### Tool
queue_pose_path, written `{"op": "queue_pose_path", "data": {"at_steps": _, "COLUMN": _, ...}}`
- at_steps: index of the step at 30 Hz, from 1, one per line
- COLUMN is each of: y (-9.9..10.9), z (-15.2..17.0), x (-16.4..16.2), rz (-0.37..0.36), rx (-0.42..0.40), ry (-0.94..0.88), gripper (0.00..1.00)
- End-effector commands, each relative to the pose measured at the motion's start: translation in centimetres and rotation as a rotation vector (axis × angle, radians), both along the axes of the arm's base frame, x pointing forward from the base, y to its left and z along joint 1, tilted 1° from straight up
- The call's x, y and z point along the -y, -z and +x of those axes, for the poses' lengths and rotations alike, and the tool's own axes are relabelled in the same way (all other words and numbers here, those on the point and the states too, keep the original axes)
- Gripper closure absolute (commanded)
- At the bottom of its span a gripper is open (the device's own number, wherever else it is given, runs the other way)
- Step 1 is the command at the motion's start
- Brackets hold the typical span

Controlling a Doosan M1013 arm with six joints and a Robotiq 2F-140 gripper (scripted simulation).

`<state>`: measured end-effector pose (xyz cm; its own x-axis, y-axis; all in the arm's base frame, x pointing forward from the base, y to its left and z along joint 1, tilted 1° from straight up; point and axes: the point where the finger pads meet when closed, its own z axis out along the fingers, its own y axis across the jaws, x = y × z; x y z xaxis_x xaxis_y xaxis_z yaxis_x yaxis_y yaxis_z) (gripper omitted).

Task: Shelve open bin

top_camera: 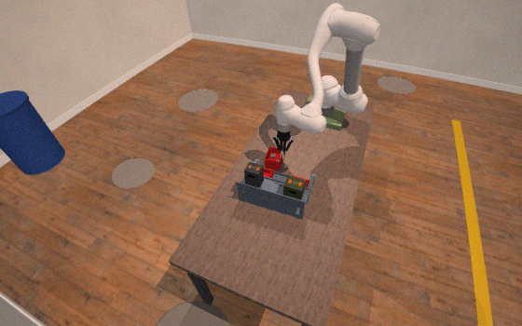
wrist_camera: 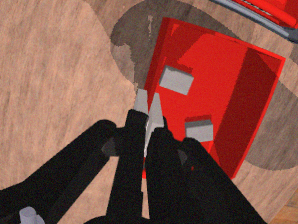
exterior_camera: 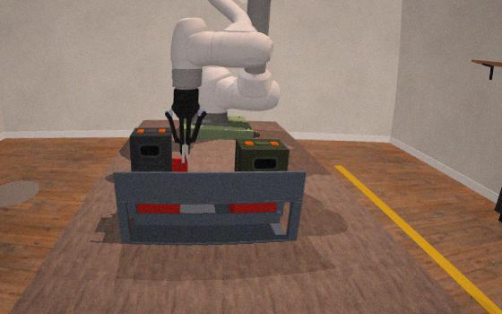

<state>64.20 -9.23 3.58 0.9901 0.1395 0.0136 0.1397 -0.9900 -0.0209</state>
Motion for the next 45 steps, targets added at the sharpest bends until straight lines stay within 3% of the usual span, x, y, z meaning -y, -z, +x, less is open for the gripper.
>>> {"op": "queue_pose_path", "data": {"at_steps": 1, "y": -0.1, "z": 0.0, "x": 0.0, "rz": 0.000, "rx": 0.000, "ry": 0.000, "gripper": 1.00}}
{"op": "queue_pose_path", "data": {"at_steps": 45, "y": -3.5, "z": 0.0, "x": 0.1, "rz": 0.000, "rx": 0.000, "ry": 0.000, "gripper": 1.00}}
